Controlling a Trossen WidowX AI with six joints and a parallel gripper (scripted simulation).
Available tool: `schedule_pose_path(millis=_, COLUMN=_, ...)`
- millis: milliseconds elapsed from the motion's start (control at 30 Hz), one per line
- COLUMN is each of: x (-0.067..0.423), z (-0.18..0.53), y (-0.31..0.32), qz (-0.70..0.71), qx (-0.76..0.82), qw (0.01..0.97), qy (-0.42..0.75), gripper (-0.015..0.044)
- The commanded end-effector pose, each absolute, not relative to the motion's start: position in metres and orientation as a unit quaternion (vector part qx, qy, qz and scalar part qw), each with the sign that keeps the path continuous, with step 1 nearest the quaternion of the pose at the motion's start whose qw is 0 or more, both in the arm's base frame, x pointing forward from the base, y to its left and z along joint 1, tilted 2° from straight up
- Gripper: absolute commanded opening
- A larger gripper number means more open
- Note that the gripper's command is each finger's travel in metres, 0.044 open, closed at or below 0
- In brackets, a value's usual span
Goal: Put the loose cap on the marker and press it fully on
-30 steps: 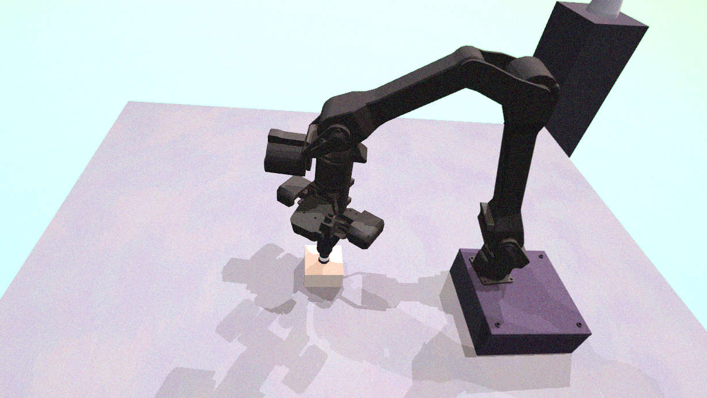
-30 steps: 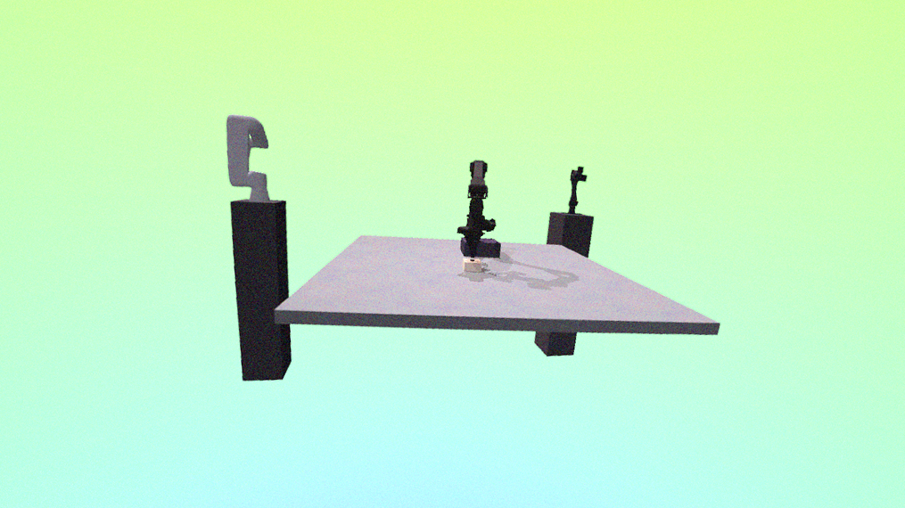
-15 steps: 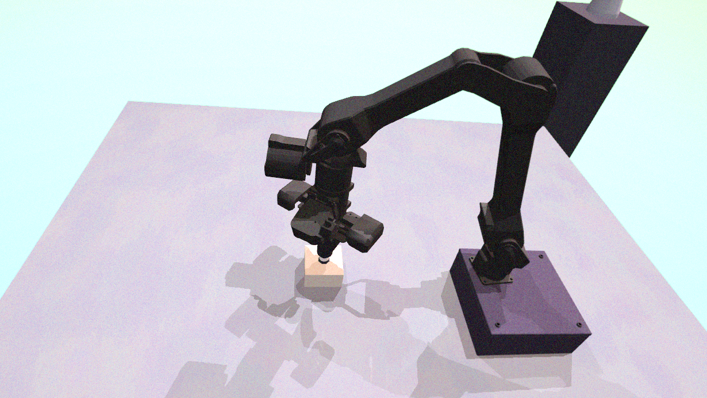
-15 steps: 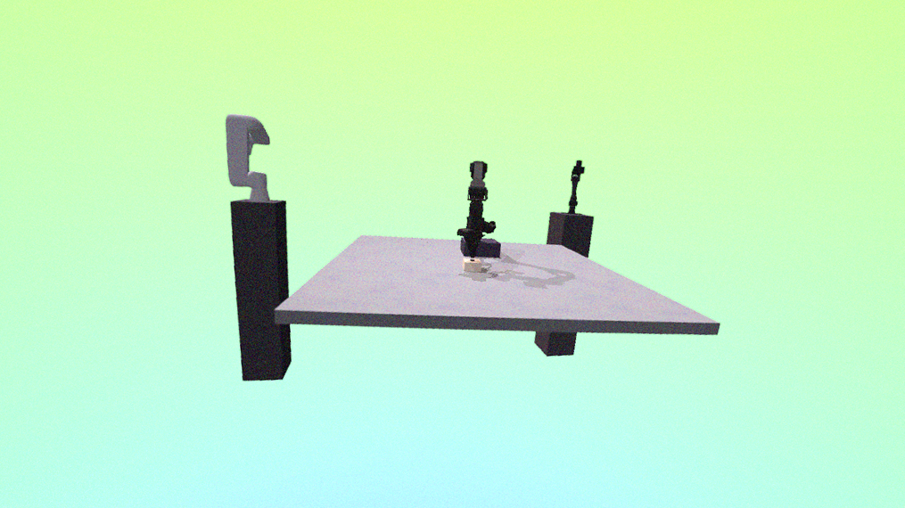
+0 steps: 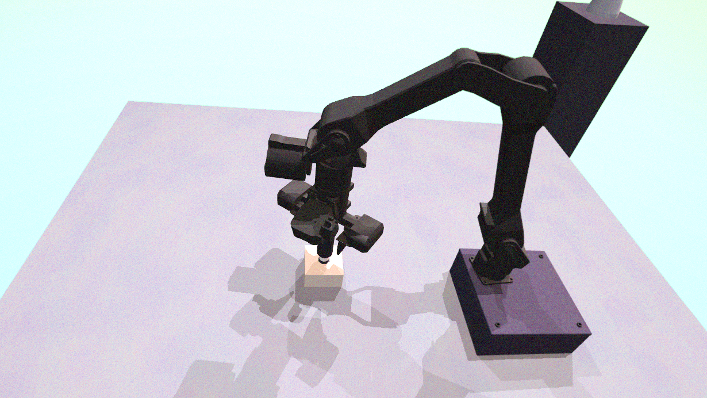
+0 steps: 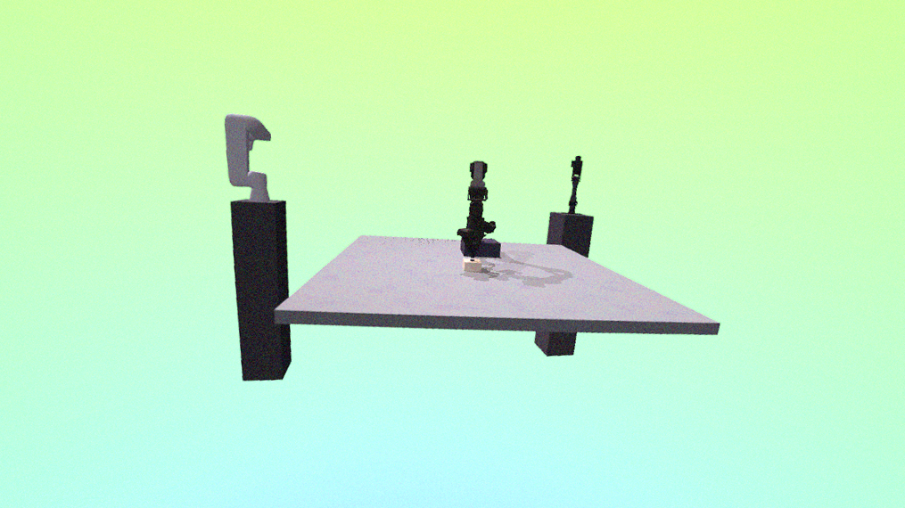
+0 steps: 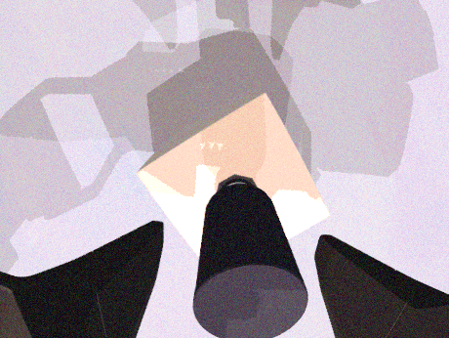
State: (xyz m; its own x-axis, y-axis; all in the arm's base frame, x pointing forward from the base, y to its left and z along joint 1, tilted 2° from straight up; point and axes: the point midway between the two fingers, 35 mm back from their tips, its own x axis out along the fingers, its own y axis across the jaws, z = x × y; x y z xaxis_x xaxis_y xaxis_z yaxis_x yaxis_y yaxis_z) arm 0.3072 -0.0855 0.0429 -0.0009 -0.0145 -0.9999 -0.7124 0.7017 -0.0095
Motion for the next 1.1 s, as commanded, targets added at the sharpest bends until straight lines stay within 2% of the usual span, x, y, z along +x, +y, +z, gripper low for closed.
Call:
schedule_pose_path(millis=0, x=0.307, z=0.043, y=-0.086, qz=0.268, qx=-0.278, qw=0.650, qy=0.654, gripper=0.0394)
schedule_pose_path(millis=67, x=0.307, z=0.043, y=-0.086, qz=0.268, qx=-0.278, qw=0.650, qy=0.654, gripper=0.0440)
schedule_pose_path(millis=167, x=0.308, z=0.052, y=-0.086, qz=0.268, qx=-0.278, qw=0.650, qy=0.654, gripper=0.0440)
schedule_pose_path(millis=333, x=0.308, z=0.116, y=-0.085, qz=0.268, qx=-0.278, qw=0.650, qy=0.654, gripper=0.0440)
schedule_pose_path(millis=500, x=0.307, z=0.118, y=-0.084, qz=0.268, qx=-0.278, qw=0.650, qy=0.654, gripper=0.0440)
schedule_pose_path(millis=600, x=0.307, z=0.117, y=-0.084, qz=0.225, qx=-0.235, qw=0.667, qy=0.671, gripper=0.0361)
schedule_pose_path(millis=867, x=0.308, z=0.109, y=-0.084, qz=-0.028, qx=0.017, qw=0.707, qy=0.707, gripper=0.0151)
schedule_pose_path(millis=1067, x=0.308, z=0.108, y=-0.084, qz=-0.048, qx=0.037, qw=0.706, qy=0.706, gripper=0.0000)
